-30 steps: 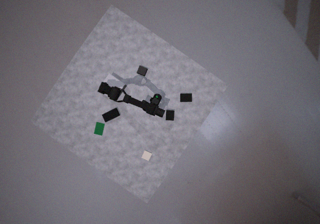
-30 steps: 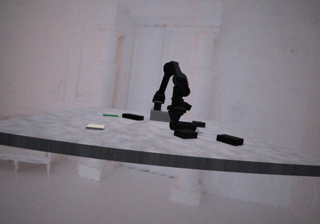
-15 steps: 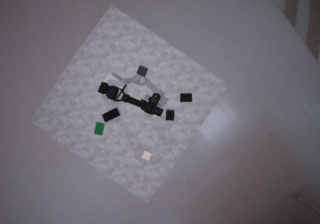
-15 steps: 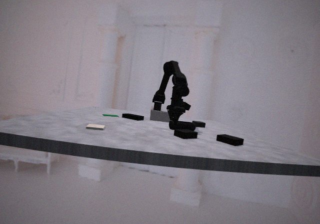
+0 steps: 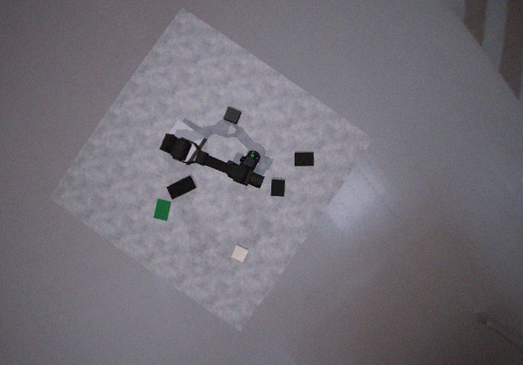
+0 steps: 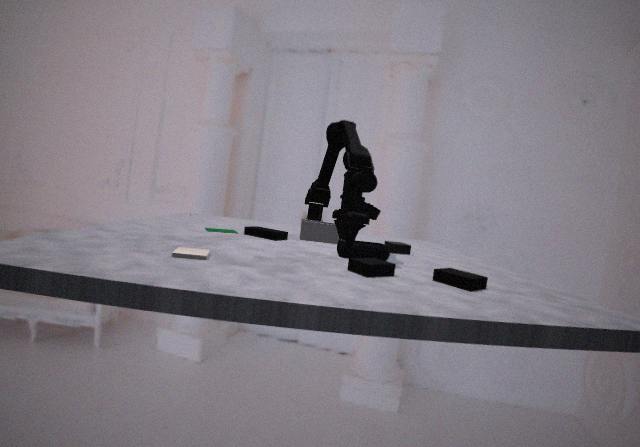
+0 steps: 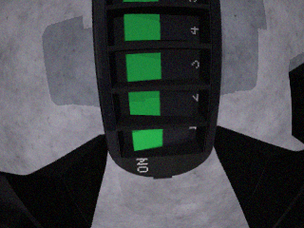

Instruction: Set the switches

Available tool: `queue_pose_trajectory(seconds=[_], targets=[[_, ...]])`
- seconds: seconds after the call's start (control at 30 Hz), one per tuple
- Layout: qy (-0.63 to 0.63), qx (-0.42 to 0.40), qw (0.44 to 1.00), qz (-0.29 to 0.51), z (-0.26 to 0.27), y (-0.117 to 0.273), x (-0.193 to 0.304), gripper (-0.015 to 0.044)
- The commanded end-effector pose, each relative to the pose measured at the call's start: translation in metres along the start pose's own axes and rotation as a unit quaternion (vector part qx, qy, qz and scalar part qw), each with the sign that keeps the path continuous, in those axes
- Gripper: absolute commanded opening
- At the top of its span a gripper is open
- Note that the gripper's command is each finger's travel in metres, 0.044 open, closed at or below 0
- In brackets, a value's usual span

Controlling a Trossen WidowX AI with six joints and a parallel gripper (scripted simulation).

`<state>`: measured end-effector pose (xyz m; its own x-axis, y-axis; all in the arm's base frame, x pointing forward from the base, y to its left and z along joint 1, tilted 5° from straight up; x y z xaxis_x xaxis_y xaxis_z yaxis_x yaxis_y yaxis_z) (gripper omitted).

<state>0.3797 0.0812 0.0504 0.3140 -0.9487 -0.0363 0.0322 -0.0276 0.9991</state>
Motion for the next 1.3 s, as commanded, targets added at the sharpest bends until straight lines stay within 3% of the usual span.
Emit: queue_pose_trajectory(seconds=[0.0,1.27], targets=[[0.003,-0.008,1.0,-0.001,0.007,-0.003,-0.002,0.0],[0.003,-0.01,1.0,-0.001,0.042,-0.003,-0.01,0.0]])
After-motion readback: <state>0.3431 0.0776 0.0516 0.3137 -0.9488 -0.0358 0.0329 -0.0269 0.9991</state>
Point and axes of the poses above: the point midway between the two fingers, 35 mm back from their tips, its own y axis back along the fingers, its own z axis across the jaws, x = y × z, the point moved 7 cm from there along y, back along the fingers, and after that the axes turned 11 degrees about y, right-handed, at the moved point
